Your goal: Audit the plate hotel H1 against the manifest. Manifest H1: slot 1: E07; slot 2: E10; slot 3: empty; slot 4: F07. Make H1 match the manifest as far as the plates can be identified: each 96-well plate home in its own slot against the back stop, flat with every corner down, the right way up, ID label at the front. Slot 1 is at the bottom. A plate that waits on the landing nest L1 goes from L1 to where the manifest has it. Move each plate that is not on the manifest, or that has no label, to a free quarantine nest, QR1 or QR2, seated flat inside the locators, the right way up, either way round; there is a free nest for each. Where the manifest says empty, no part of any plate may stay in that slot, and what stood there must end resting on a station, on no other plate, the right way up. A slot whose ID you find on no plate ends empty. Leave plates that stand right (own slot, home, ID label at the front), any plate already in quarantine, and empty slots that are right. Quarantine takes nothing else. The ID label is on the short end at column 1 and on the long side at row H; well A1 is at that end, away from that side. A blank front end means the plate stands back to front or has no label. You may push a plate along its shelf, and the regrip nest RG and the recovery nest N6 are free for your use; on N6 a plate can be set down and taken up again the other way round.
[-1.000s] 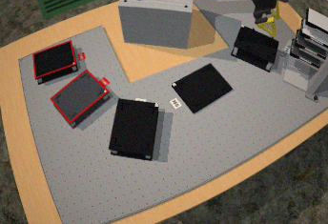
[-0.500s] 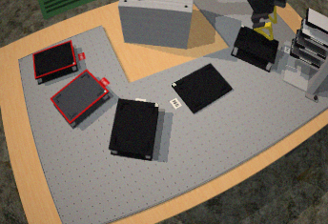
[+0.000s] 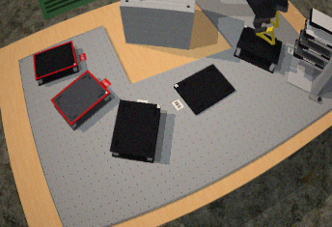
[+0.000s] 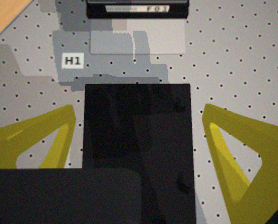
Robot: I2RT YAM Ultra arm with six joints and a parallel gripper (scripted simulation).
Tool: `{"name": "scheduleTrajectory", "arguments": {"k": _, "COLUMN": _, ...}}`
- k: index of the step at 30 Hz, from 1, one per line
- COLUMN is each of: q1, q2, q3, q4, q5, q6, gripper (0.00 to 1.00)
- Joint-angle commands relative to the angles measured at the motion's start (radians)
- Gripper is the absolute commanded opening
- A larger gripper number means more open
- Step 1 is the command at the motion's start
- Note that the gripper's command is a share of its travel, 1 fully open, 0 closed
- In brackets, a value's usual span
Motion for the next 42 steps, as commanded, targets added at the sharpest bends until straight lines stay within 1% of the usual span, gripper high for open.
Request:
{"name": "scheduleTrajectory", "arguments": {"k": 1, "q1": -0.004, "q2": 0.022, "q3": 0.028, "q4": 0.052, "q5": -0.005, "q6": -0.011, "gripper": 1.0}}
{"name": "scheduleTrajectory", "arguments": {"k": 4, "q1": -0.013, "q2": 0.036, "q3": 0.042, "q4": 0.054, "q5": -0.01, "q6": -0.015, "gripper": 1.0}}
{"name": "scheduleTrajectory", "arguments": {"k": 6, "q1": -0.017, "q2": 0.021, "q3": 0.054, "q4": 0.047, "q5": -0.012, "q6": -0.017, "gripper": 1.0}}
{"name": "scheduleTrajectory", "arguments": {"k": 8, "q1": -0.013, "q2": 0.048, "q3": 0.069, "q4": 0.039, "q5": -0.015, "q6": -0.019, "gripper": 1.0}}
{"name": "scheduleTrajectory", "arguments": {"k": 9, "q1": -0.014, "q2": 0.052, "q3": 0.076, "q4": 0.019, "q5": -0.016, "q6": -0.02, "gripper": 1.0}}
{"name": "scheduleTrajectory", "arguments": {"k": 11, "q1": -0.014, "q2": 0.052, "q3": 0.076, "q4": 0.019, "q5": -0.016, "q6": -0.02, "gripper": 1.0}}
{"name": "scheduleTrajectory", "arguments": {"k": 12, "q1": -0.018, "q2": 0.029, "q3": 0.086, "q4": 0.007, "q5": -0.016, "q6": -0.021, "gripper": 1.0}}
{"name": "scheduleTrajectory", "arguments": {"k": 14, "q1": -0.026, "q2": 0.061, "q3": 0.097, "q4": 0.001, "q5": -0.018, "q6": -0.023, "gripper": 1.0}}
{"name": "scheduleTrajectory", "arguments": {"k": 18, "q1": -0.023, "q2": 0.059, "q3": 0.125, "q4": -0.014, "q5": -0.023, "q6": -0.027, "gripper": 1.0}}
{"name": "scheduleTrajectory", "arguments": {"k": 20, "q1": -0.032, "q2": 0.077, "q3": 0.138, "q4": -0.022, "q5": -0.025, "q6": -0.029, "gripper": 1.0}}
{"name": "scheduleTrajectory", "arguments": {"k": 22, "q1": -0.036, "q2": 0.079, "q3": 0.153, "q4": -0.03, "q5": -0.026, "q6": -0.031, "gripper": 1.0}}
{"name": "scheduleTrajectory", "arguments": {"k": 23, "q1": -0.029, "q2": 0.061, "q3": 0.155, "q4": -0.031, "q5": -0.024, "q6": -0.031, "gripper": 1.0}}
{"name": "scheduleTrajectory", "arguments": {"k": 24, "q1": -0.027, "q2": 0.068, "q3": 0.136, "q4": -0.019, "q5": -0.022, "q6": -0.025, "gripper": 1.0}}
{"name": "scheduleTrajectory", "arguments": {"k": 42, "q1": -0.027, "q2": 0.068, "q3": 0.137, "q4": -0.02, "q5": -0.022, "q6": -0.025, "gripper": 1.0}}
